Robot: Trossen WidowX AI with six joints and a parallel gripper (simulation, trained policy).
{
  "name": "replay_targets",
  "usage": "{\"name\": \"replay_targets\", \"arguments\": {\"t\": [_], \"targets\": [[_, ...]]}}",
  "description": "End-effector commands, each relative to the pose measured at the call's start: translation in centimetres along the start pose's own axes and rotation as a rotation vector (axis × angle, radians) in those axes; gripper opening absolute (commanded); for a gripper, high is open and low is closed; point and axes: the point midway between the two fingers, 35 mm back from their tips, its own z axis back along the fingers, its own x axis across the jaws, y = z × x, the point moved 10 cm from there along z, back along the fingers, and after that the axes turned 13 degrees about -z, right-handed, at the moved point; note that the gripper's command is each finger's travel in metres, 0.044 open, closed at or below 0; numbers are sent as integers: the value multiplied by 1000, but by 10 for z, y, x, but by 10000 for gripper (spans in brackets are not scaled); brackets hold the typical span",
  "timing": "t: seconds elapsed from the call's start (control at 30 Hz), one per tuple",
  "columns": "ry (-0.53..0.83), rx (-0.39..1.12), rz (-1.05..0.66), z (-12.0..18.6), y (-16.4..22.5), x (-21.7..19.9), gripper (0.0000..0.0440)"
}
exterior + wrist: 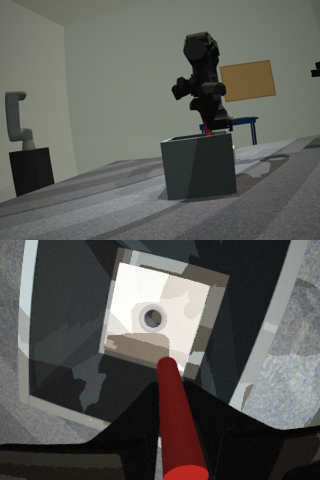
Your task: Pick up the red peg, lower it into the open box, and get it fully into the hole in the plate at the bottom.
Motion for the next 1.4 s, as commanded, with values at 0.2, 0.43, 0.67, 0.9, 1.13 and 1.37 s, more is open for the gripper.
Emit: {"name": "replay_targets", "arguments": {"t": [0.2, 0.43, 0.67, 0.9, 1.13, 1.37], "targets": [[7, 12, 3, -22, -10, 6, 0], [6, 18, 12, -35, -17, 11, 0], [13, 28, 35, -52, -21, 14, 0], [23, 31, 65, -69, -22, 17, 0], [53, 31, 91, -78, -24, 21, 106], [61, 75, 87, -74, -32, 24, 144]]}}
